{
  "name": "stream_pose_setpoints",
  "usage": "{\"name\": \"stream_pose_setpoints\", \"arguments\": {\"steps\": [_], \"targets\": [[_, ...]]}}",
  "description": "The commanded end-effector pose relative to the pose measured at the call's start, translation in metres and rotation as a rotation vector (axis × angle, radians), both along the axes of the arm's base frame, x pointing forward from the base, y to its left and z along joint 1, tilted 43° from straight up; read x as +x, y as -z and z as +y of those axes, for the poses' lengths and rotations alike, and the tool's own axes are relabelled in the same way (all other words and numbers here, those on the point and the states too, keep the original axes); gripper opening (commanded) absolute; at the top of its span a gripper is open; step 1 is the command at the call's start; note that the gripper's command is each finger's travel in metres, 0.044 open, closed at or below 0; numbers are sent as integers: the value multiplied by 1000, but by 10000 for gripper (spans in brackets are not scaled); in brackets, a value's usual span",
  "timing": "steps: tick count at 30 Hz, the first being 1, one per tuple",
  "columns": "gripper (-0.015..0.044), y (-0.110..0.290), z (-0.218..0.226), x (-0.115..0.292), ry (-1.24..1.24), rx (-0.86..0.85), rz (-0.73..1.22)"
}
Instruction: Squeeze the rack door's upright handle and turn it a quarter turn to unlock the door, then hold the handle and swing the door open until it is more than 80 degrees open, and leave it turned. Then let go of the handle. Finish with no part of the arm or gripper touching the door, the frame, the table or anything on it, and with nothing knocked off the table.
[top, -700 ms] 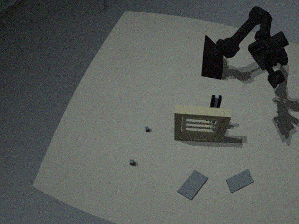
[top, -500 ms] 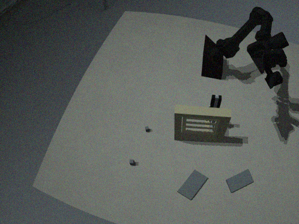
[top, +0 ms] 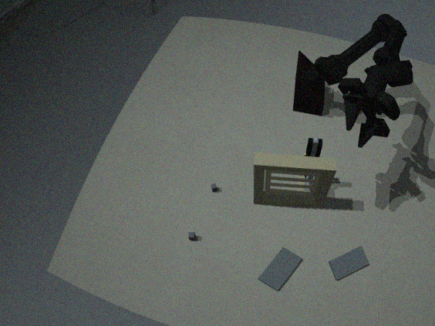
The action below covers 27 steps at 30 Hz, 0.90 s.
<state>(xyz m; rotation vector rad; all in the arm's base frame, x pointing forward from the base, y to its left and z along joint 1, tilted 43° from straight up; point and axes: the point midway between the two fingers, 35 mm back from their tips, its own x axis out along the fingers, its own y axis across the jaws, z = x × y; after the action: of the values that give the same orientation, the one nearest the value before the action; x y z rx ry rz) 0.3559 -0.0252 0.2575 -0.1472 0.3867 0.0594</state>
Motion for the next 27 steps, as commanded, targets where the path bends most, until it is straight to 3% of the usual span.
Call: {"name": "stream_pose_setpoints", "arguments": {"steps": [1,14,27], "targets": [[300,22,-3,6,-41,-5,131],[300,79,-11,2,-171,54,491],[300,115,-15,-16,-299,219,788]]}}
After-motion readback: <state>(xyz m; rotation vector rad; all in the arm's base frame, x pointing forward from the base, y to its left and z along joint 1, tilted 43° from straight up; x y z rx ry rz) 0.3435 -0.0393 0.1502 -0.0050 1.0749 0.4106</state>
